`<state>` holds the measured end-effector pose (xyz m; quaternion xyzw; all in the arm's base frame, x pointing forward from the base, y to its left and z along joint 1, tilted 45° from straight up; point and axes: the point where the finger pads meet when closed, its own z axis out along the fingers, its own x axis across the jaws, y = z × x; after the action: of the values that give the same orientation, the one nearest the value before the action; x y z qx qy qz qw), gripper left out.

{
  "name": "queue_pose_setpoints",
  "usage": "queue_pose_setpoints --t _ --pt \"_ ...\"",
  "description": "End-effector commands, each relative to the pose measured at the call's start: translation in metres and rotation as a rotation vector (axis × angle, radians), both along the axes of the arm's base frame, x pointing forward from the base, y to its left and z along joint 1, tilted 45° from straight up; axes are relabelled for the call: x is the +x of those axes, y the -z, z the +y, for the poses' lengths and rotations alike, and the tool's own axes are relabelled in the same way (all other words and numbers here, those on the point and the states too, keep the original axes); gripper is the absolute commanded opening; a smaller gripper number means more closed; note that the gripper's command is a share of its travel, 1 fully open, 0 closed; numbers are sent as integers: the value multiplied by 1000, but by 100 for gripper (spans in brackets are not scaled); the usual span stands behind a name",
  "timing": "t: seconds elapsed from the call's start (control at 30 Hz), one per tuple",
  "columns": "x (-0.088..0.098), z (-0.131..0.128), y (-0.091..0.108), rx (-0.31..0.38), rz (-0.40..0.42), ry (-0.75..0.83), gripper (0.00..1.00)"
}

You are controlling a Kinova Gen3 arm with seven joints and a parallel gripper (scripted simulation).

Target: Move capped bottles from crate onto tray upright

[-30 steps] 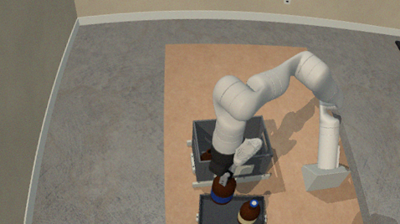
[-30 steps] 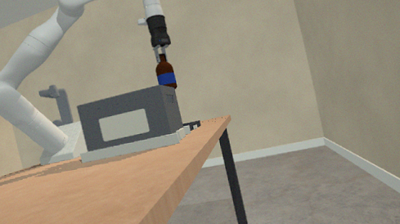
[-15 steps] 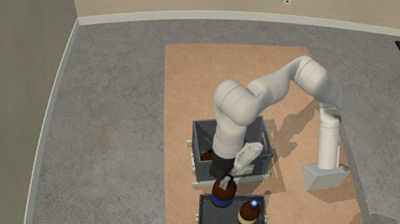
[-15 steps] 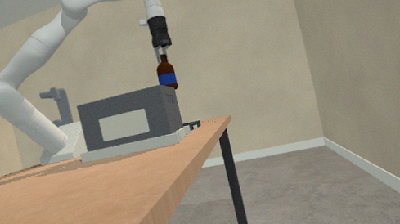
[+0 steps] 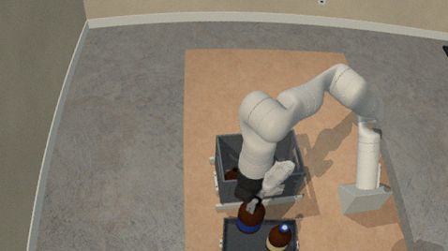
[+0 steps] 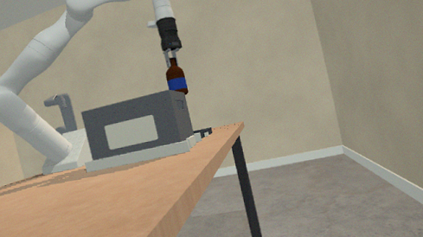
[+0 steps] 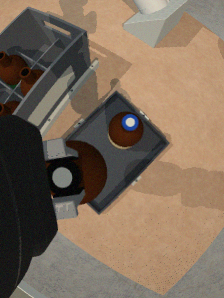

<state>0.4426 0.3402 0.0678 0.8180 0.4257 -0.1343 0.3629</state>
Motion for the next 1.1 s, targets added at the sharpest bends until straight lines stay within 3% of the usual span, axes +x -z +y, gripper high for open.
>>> queue_pose_setpoints --t 0.0,1.07 --pt "-3 2 3 5 4 8 0" --pt "4 -38 42 4 4 8 0"
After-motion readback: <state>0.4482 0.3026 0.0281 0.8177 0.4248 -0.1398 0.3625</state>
